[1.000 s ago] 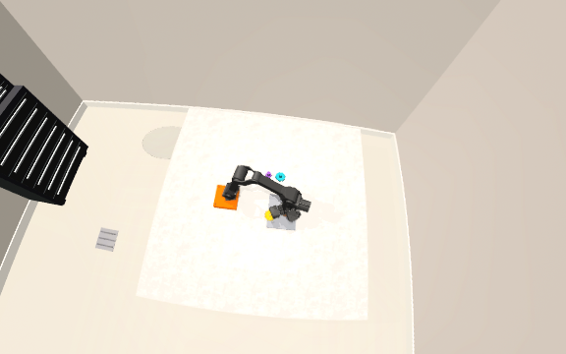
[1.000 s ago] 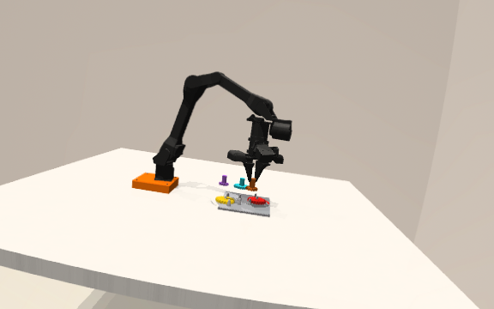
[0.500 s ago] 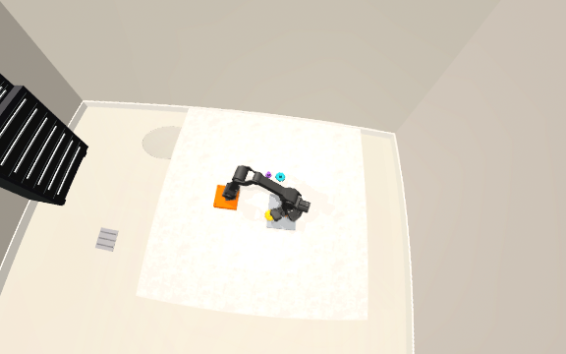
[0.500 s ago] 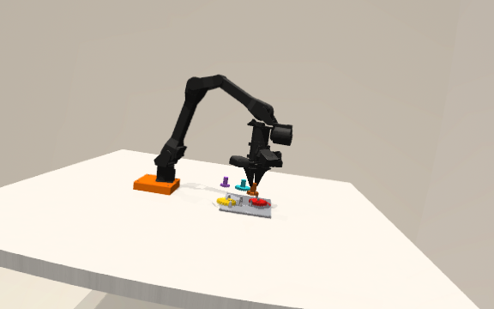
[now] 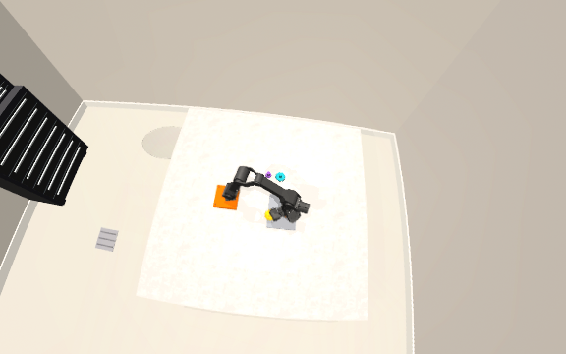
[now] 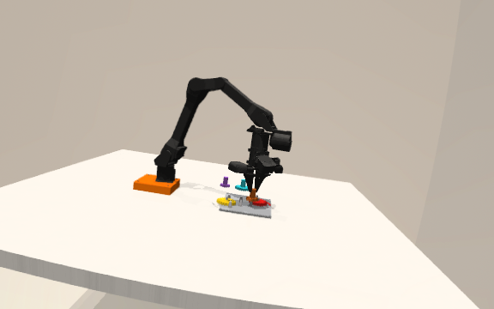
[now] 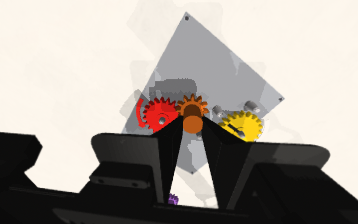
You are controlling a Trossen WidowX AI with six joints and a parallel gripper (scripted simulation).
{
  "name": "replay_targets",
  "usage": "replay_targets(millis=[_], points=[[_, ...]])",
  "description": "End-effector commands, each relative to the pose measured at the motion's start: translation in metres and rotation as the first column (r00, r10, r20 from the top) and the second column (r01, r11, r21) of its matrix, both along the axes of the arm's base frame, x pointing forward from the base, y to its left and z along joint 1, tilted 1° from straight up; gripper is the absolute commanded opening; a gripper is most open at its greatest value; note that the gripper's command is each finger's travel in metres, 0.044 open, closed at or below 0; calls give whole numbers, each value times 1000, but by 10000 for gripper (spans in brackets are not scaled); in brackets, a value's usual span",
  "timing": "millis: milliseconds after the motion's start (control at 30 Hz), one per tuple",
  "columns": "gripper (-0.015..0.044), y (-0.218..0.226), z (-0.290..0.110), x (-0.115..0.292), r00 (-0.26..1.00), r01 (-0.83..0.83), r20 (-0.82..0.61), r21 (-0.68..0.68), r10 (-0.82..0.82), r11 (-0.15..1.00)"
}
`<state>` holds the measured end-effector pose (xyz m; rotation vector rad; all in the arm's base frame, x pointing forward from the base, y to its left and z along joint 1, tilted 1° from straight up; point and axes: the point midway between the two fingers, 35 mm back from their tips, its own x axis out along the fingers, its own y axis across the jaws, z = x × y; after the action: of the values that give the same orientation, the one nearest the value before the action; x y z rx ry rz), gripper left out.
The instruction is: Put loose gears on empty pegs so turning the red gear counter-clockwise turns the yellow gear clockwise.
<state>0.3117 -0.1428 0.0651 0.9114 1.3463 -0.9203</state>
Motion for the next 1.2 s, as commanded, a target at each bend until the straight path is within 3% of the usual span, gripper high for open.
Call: replay_targets(millis=[0, 300, 433, 1167], points=[[0, 0, -7, -1, 996, 88, -4, -1, -88, 996], [0, 0, -13, -2, 952, 307, 0, 2, -307, 952], [0, -1, -14, -1, 951, 308, 0, 2, -308, 951], [0, -1, -18, -2, 986, -165, -8, -3, 165, 986]])
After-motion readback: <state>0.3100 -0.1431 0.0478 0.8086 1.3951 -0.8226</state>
